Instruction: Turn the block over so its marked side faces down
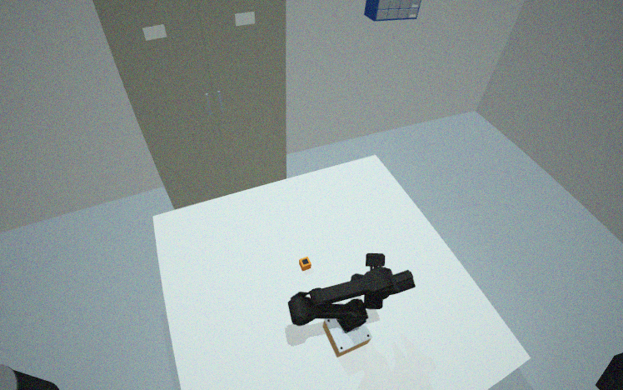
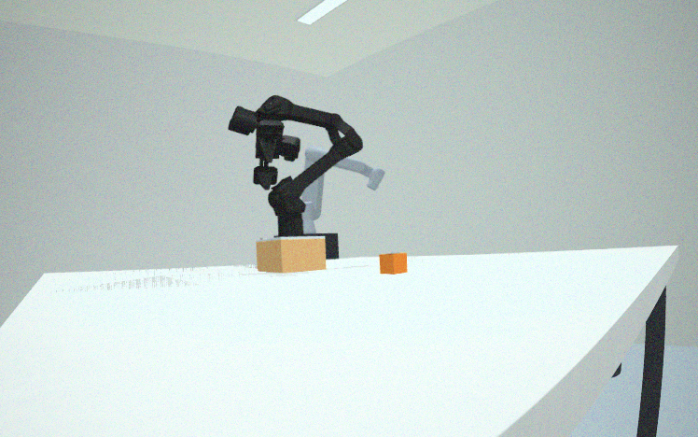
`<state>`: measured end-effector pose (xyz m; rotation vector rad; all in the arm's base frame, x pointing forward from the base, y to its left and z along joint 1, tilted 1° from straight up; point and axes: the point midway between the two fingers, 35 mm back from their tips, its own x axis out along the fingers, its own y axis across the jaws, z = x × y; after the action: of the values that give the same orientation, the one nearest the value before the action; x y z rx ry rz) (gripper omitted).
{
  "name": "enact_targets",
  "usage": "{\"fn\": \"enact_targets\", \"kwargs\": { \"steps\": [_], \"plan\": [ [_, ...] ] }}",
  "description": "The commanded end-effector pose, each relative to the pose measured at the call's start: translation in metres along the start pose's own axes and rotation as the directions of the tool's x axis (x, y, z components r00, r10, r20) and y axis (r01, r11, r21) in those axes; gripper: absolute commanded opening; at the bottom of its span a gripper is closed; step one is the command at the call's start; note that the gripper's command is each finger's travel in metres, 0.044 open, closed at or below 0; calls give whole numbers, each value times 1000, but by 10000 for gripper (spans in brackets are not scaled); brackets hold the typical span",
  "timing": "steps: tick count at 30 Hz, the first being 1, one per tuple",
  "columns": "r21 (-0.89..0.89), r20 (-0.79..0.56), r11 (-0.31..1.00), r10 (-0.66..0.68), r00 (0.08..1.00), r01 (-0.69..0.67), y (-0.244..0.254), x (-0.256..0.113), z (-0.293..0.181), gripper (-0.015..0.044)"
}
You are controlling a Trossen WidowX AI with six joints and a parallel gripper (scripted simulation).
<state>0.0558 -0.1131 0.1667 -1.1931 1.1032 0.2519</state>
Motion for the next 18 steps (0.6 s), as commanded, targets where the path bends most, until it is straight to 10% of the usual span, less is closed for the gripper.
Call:
{"fn": "enact_targets", "kwargs": {
  "steps": [1, 18],
  "plan": [
    [7, 5, 1000, 3, 1000, -3, 0, 0, 0, 426],
    [495, 275, 743, 358, 892, -451, -62, 65, 17, 440]
  ]
}}
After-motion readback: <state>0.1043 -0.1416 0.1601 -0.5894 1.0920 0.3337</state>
